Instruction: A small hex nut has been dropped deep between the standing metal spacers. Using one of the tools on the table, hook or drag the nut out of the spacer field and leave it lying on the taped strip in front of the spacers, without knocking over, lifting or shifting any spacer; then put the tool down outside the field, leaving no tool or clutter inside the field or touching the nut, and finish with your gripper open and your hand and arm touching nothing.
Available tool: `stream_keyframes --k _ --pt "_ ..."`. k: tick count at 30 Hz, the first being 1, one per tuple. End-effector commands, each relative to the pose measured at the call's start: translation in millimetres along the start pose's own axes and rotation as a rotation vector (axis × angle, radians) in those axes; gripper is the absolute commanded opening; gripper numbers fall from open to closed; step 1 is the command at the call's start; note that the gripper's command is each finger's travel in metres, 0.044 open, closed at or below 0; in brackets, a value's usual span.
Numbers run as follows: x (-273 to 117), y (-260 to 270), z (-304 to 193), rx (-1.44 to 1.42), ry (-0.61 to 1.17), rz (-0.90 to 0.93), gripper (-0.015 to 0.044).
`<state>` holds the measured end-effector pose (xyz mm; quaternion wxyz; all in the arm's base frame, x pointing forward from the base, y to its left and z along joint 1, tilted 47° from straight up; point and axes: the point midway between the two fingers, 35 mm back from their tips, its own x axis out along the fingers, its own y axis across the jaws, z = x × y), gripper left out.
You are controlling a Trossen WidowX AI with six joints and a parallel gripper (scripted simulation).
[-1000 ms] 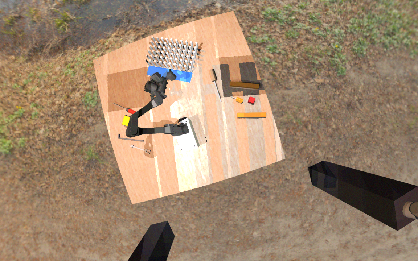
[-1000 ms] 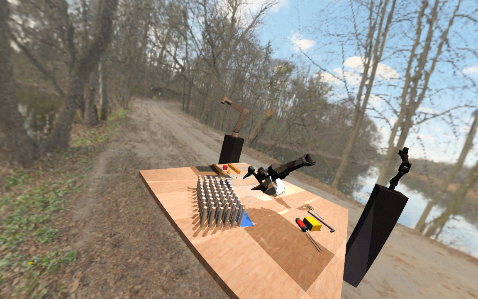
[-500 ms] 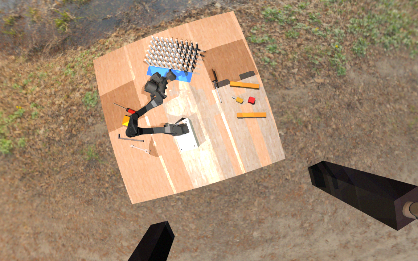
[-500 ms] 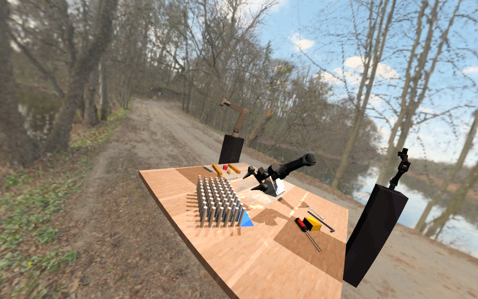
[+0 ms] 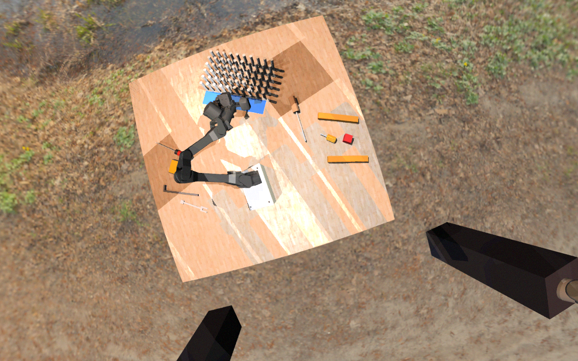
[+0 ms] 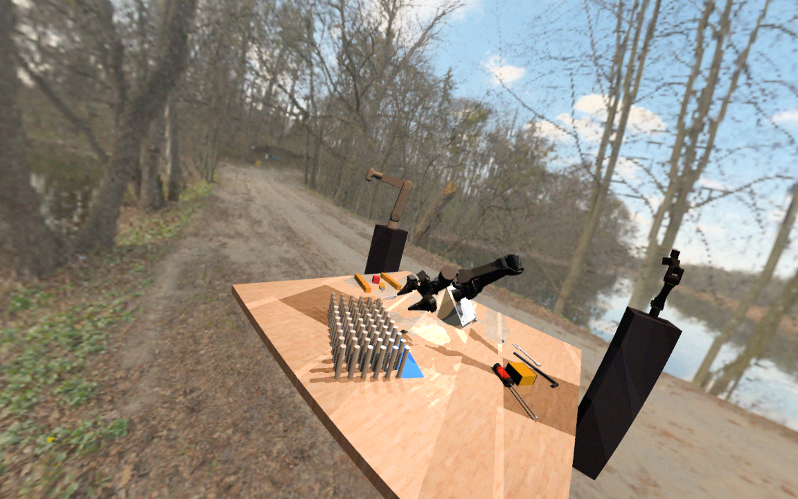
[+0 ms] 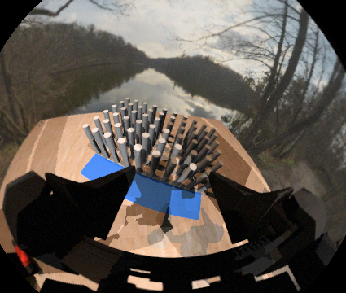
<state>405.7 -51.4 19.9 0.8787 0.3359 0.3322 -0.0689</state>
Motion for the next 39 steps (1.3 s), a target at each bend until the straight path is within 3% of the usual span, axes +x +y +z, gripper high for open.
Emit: stream_keyframes --k 1,5,14,27,39 --pt "22 -50 8 0.418 0.100 -0.131 0.0440" --pt "44 -101 5 0.851 0.174 -0.306 0.0440" --pt "65 -173 -17 1.517 0.231 -0.607 0.0440" --pt "67 -259 -73 2.439 0.146 -1.191 0.0440" --pt "65 -266 -80 2.523 0.123 -1.263 0.0440"
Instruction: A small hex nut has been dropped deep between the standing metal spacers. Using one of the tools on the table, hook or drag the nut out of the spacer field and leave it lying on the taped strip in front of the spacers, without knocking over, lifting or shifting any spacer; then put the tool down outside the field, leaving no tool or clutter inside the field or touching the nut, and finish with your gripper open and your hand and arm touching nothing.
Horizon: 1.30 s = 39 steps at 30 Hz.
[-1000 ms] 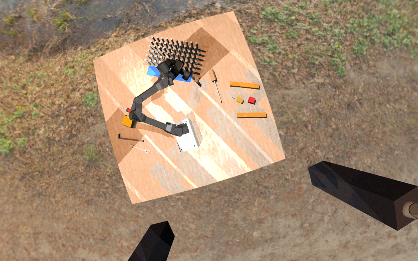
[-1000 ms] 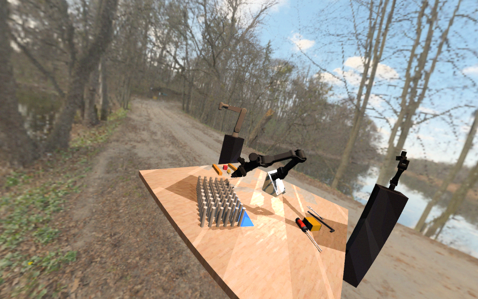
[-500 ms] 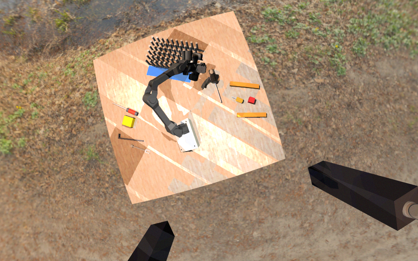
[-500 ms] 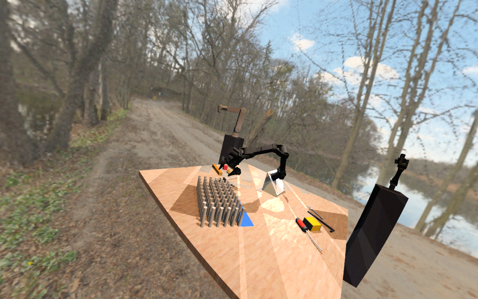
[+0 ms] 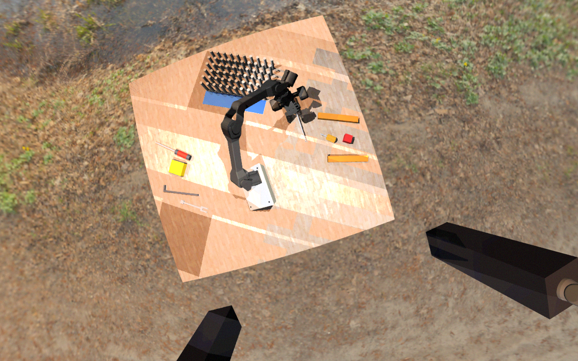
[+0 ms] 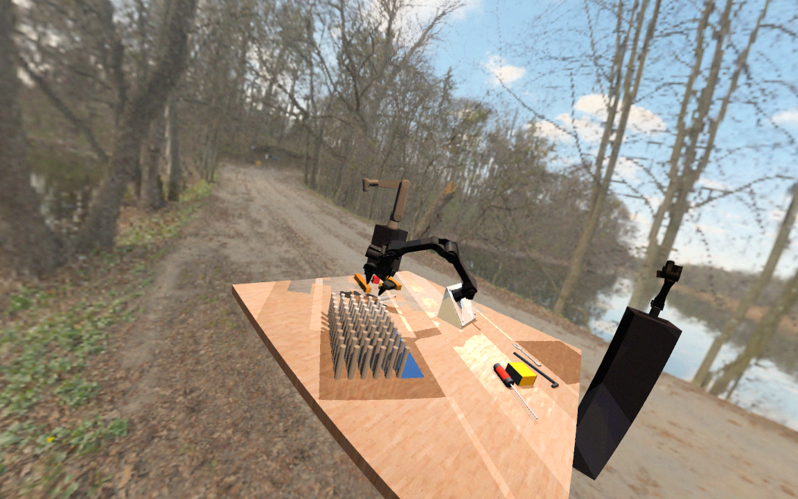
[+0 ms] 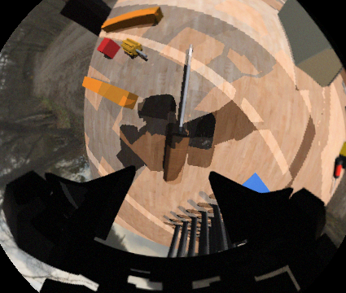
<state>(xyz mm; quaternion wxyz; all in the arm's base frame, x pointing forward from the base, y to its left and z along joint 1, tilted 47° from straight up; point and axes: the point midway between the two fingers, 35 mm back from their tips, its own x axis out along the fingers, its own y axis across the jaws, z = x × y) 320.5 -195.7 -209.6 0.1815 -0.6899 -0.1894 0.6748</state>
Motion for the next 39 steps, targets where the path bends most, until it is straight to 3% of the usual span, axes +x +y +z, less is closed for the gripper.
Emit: stream_keyframes --k 1,19,25,39 --pt "0.1 2.0 -0.9 0.047 0.001 -0.013 0.0440" --pt "2.0 10.8 -7.4 0.046 0.001 -0.012 0.0440" --pt "2.0 10.8 -7.4 0.046 0.001 -0.012 0.0282" --pt "4.5 10.2 -7.7 0.046 0.002 -0.012 0.0280"
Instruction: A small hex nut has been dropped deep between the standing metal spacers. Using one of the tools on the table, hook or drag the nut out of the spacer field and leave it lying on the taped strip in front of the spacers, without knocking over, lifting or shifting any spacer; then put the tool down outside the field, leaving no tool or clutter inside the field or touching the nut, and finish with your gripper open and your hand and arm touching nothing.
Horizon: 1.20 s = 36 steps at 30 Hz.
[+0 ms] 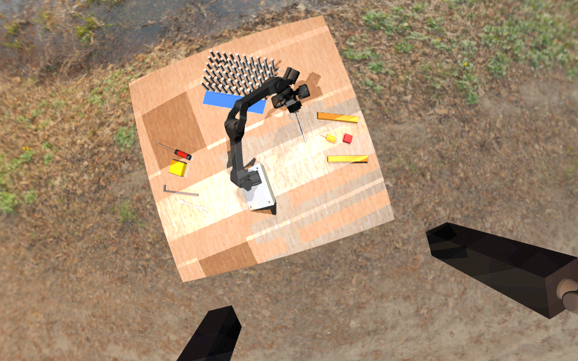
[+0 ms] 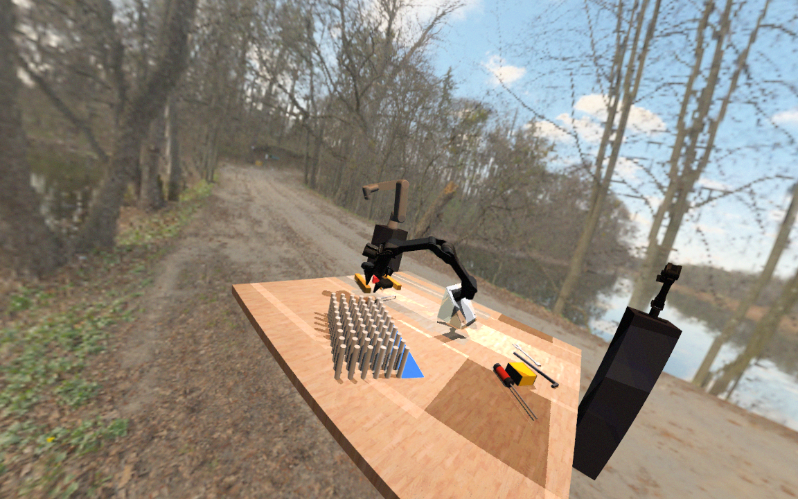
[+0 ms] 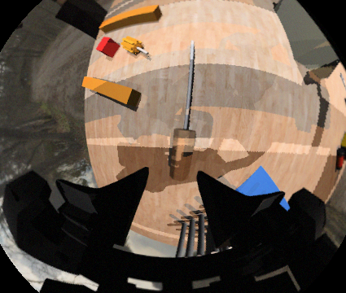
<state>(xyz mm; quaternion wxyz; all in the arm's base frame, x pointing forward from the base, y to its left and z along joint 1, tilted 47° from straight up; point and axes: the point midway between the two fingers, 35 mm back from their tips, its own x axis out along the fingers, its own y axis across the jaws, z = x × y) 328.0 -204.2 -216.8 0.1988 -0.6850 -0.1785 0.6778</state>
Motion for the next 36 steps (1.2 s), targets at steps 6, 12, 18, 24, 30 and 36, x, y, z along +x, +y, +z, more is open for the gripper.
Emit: stream_keyframes --k 6,12,18,24,30,36 --pt "12 -3 -1 0.005 0.002 -0.004 0.0280" --pt "22 -6 -2 0.005 0.002 -0.004 0.0280" --pt "32 -8 -2 0.005 0.002 -0.004 0.0280" --pt "41 -11 -2 0.004 0.002 -0.005 0.0280" --pt "51 -13 -2 0.004 0.002 -0.006 0.0280" --pt "60 -16 -1 0.004 0.002 -0.007 0.0280"
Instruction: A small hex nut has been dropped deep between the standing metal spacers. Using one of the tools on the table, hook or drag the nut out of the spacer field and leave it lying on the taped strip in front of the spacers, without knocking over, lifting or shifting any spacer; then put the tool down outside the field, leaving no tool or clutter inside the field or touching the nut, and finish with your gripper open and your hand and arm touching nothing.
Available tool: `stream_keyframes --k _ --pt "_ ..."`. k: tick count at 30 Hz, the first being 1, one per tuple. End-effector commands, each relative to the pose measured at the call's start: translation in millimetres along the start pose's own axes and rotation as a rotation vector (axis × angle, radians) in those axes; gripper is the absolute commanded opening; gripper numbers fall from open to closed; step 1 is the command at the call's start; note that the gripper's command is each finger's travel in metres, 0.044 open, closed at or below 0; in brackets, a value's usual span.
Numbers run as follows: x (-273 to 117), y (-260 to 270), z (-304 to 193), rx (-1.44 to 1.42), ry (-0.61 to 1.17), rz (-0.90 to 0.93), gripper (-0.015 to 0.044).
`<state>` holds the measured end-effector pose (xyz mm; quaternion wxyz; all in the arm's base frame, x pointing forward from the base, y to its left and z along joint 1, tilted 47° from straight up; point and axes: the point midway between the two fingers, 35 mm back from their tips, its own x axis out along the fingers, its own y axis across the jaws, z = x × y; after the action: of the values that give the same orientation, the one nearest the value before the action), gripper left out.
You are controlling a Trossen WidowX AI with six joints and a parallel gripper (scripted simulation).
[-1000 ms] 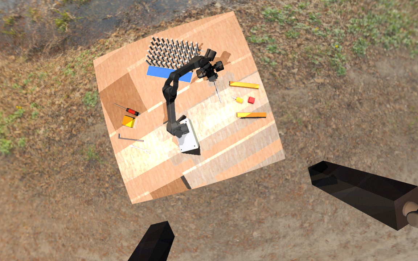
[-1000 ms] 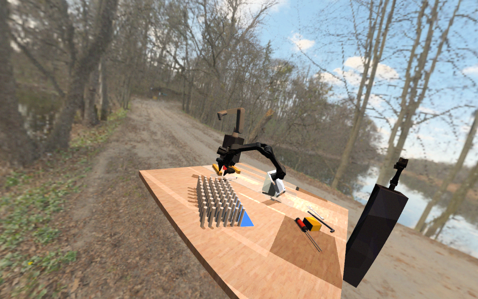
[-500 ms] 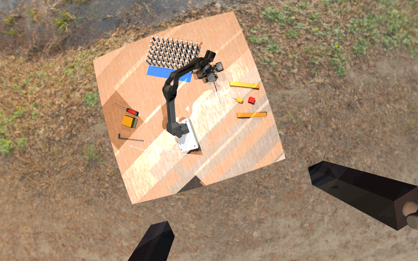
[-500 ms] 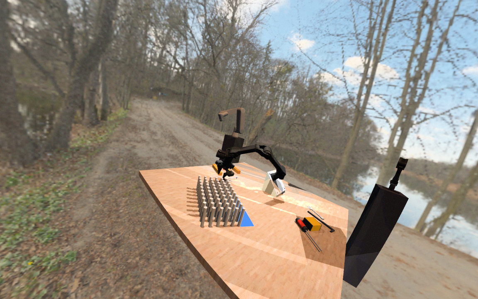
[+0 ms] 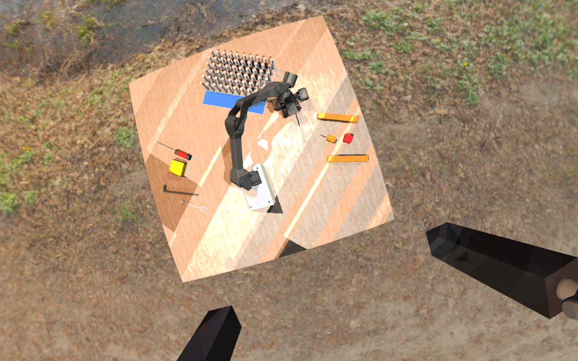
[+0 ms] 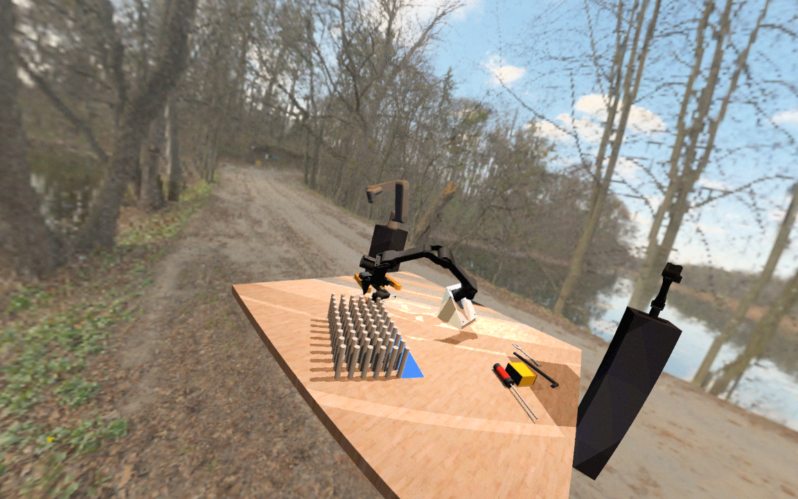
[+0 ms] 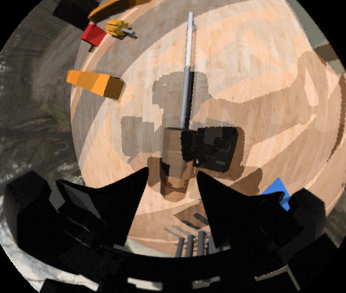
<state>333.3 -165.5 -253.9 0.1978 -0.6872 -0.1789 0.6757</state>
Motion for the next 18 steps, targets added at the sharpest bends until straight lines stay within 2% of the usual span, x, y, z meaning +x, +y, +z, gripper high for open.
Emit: stream_keyframes --k 1,7,10,18 --pt "10.0 -2.5 2.7 0.008 -0.003 -0.008 0.0280" --pt "16.9 -4.6 3.4 0.008 -0.003 -0.008 0.0280" --pt "16.9 -4.6 3.4 0.008 -0.003 -0.008 0.0201" --pt "16.9 -4.6 3.4 0.008 -0.003 -0.008 0.0148"
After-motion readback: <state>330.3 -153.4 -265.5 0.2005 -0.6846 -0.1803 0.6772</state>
